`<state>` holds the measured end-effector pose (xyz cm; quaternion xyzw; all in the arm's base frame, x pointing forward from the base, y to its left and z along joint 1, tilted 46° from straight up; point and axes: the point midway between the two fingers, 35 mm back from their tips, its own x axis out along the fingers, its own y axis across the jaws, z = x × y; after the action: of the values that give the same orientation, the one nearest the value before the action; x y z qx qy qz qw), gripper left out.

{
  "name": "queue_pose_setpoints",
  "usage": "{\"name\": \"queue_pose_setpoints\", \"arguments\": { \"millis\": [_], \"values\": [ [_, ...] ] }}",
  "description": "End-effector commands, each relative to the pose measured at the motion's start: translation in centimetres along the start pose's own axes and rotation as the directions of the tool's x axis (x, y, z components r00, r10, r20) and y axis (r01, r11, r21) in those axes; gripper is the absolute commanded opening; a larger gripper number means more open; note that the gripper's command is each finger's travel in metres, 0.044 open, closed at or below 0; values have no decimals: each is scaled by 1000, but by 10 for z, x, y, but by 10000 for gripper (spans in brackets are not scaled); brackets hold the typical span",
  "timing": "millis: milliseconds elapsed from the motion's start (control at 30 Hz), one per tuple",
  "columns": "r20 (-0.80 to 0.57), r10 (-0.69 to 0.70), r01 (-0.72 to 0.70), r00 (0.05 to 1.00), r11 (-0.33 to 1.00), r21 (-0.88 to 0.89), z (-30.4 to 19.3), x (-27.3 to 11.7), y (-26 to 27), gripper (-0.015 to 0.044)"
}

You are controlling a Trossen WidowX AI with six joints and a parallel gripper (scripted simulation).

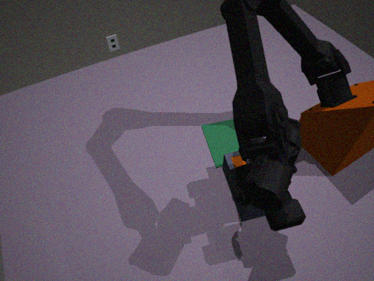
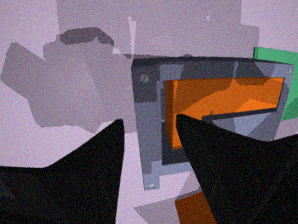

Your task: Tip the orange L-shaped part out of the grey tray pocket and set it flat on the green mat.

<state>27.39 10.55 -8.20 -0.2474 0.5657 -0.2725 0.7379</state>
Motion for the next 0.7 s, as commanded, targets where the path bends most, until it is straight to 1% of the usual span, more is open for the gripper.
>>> {"name": "queue_pose_setpoints", "arguments": {
  "millis": [0, 667],
  "values": [
    [-4, -7, 7, 1000, 1000, -9, -1, 7, -1, 180],
    [-3, -9, 9, 1000, 1000, -9, -2, 38, -2, 180]
  ]
}}
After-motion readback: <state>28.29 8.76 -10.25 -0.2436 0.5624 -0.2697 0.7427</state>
